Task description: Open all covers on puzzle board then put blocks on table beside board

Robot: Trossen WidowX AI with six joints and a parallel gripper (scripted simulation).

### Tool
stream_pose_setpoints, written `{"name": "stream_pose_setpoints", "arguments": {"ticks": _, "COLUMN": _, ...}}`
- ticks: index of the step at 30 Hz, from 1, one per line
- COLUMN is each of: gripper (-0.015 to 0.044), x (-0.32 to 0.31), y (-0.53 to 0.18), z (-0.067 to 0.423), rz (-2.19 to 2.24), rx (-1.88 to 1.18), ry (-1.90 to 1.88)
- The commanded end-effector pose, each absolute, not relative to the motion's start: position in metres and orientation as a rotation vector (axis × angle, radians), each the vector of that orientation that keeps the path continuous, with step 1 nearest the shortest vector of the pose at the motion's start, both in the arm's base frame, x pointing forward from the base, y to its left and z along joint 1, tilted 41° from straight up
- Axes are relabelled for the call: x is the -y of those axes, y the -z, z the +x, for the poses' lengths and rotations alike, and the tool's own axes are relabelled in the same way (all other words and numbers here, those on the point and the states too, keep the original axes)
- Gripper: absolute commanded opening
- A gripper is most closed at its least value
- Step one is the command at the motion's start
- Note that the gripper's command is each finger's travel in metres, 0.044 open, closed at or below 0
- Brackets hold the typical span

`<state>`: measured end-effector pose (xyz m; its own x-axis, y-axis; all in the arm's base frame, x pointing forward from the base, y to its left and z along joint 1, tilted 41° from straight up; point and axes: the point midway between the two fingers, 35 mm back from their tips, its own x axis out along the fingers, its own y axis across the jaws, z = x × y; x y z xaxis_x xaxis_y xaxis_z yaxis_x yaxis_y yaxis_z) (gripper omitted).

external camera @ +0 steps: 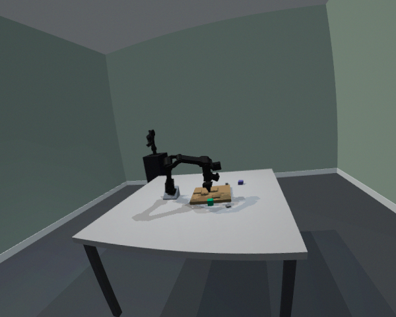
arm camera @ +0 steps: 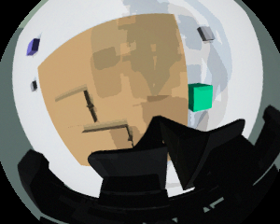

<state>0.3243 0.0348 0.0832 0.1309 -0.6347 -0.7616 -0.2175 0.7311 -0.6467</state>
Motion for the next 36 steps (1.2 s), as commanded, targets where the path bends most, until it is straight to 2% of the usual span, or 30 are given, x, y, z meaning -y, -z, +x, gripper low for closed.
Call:
{"name": "stream_pose_setpoints", "arguments": {"ticks": 1, "gripper": 0.0000, "x": -0.030, "y": -0.077, "z": 0.323, "rz": -0.759, "rx": -1.452, "ry": 0.349}}
{"name": "stream_pose_setpoints", "arguments": {"ticks": 36, "gripper": 0.0000, "x": -0.009, "y": -0.054, "z": 0.326, "rz": -0.761, "rx": -1.451, "ry": 0.352}}
